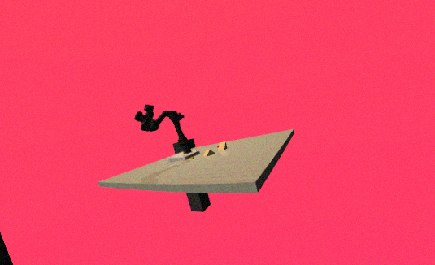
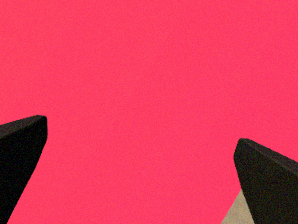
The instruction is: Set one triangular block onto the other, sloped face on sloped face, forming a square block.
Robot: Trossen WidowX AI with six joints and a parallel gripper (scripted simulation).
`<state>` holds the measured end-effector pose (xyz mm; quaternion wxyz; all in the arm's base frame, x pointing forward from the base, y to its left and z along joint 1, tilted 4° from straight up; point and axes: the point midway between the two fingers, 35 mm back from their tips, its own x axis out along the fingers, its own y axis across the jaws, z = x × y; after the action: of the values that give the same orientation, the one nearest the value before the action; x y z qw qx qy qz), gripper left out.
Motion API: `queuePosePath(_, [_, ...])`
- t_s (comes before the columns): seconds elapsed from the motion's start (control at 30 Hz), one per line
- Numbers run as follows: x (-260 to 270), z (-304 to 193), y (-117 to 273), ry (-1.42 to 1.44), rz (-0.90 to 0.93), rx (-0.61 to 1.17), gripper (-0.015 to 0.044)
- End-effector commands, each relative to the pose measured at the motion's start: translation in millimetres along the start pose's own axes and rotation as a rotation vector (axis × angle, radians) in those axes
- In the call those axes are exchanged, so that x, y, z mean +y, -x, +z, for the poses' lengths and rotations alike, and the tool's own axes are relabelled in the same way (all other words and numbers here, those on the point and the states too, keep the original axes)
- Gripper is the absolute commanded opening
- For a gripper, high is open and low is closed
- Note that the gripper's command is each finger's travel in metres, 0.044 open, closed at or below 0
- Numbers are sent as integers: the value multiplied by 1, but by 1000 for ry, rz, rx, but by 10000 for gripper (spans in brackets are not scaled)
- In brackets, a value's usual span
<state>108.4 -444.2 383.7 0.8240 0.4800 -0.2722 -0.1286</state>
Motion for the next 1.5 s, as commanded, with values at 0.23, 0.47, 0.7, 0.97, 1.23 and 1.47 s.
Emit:
queuePosePath(0.23, [-76, -47, -25, -296, -257, 46, 440])
queuePosePath(0.47, [-123, -103, -26, -479, -474, 120, 440])
queuePosePath(0.7, [-151, -156, -15, -607, -661, 205, 440])
queuePosePath(0.97, [-169, -224, 11, -739, -894, 336, 440])
queuePosePath(1.23, [-167, -291, 52, -852, -1140, 502, 440])
queuePosePath(1.47, [-148, -341, 95, -937, -1361, 675, 440])
